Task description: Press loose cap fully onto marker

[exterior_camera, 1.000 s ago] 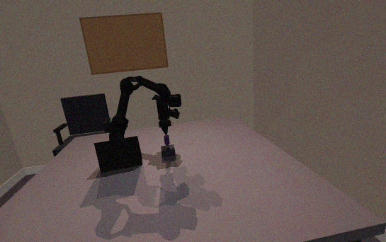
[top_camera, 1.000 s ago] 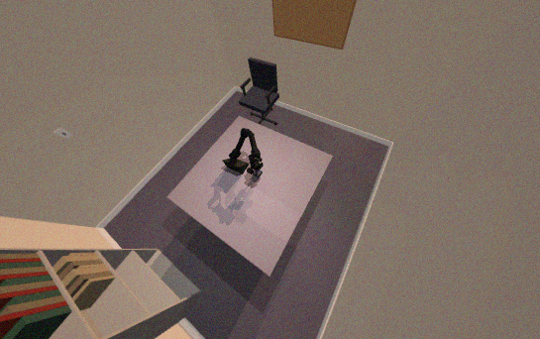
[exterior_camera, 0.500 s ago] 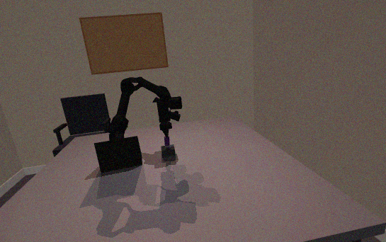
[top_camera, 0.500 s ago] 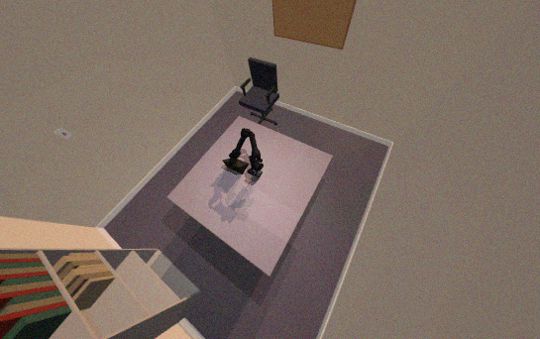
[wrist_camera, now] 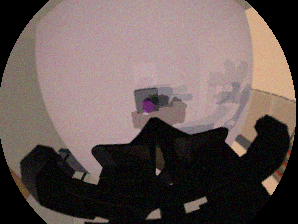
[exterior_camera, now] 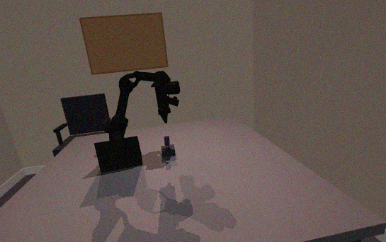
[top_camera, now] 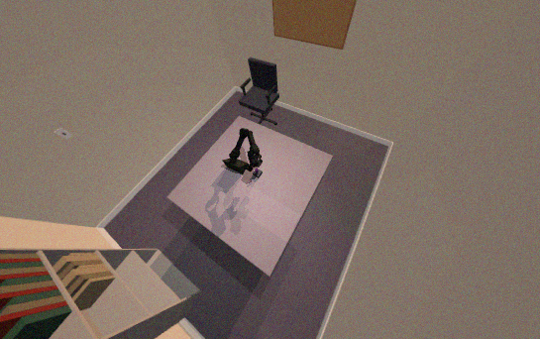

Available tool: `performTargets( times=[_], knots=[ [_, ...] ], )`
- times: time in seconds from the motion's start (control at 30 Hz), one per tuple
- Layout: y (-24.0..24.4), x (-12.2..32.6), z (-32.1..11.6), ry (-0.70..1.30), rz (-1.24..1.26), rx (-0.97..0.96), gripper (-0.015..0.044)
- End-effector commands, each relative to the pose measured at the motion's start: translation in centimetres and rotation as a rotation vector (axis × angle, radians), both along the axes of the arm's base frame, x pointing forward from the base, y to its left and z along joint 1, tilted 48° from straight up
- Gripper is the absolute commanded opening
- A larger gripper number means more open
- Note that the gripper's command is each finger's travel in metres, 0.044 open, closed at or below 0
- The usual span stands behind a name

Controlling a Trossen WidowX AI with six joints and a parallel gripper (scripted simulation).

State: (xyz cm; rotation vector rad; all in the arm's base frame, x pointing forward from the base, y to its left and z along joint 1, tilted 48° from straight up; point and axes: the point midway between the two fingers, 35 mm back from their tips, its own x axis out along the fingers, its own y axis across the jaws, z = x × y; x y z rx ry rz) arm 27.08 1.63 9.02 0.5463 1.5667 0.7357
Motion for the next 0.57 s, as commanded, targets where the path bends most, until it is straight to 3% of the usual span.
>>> performTargets(
  times=[0.0, 0.53],
  knots=[
    [-0.79, -0.20, 0.79, 0.009, 0.014, 0.001, 0.0000],
    [-0.79, -0.20, 0.79, 0.009, 0.014, 0.001, 0.0420]
  ],
)
